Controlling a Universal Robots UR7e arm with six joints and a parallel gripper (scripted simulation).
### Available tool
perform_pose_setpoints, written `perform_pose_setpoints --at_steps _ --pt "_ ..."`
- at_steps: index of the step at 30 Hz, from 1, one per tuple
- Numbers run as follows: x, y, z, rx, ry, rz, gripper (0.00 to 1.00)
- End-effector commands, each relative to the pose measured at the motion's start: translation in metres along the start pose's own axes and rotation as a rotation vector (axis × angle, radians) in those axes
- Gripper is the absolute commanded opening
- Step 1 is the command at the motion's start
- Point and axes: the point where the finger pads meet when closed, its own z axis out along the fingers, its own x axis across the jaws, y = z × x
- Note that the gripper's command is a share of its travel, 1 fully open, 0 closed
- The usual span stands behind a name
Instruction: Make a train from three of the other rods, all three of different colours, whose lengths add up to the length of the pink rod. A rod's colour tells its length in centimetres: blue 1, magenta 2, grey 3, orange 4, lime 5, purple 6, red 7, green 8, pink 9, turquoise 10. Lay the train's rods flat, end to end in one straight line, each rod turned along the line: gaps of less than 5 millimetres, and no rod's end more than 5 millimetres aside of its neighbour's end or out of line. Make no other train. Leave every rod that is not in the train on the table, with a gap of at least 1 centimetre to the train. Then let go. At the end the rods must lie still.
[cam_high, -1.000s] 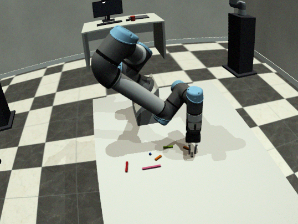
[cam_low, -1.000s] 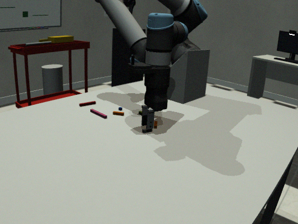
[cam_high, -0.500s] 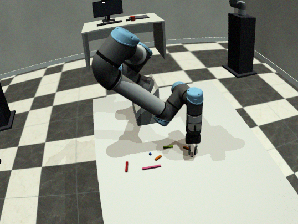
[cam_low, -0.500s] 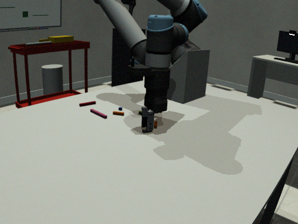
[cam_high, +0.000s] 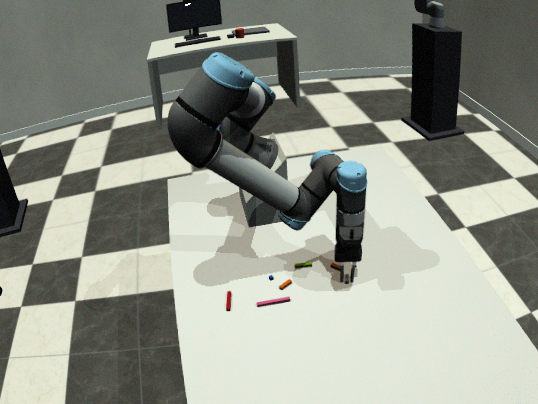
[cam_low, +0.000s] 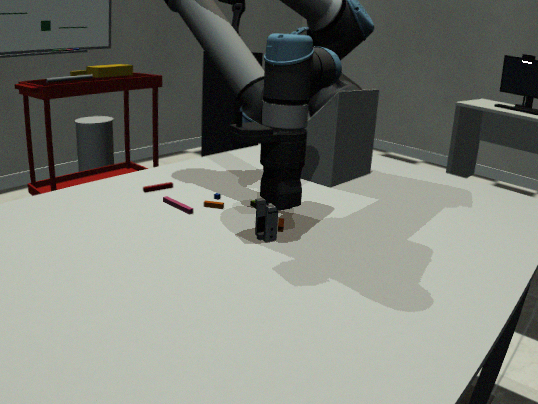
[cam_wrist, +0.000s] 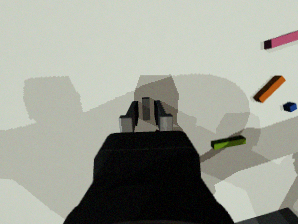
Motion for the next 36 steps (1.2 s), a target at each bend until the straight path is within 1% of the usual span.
perform_pose_setpoints --at_steps 1,35,36 --pt "-0.0001 -0.0004 0.0001 0.001 -0.001 0.0 0.54" --pt "-0.0001 -0.0004 0.0001 0.001 -0.001 0.0 0.54" --pt "-0.0001 -0.0004 0.0001 0.001 -0.001 0.0 0.24"
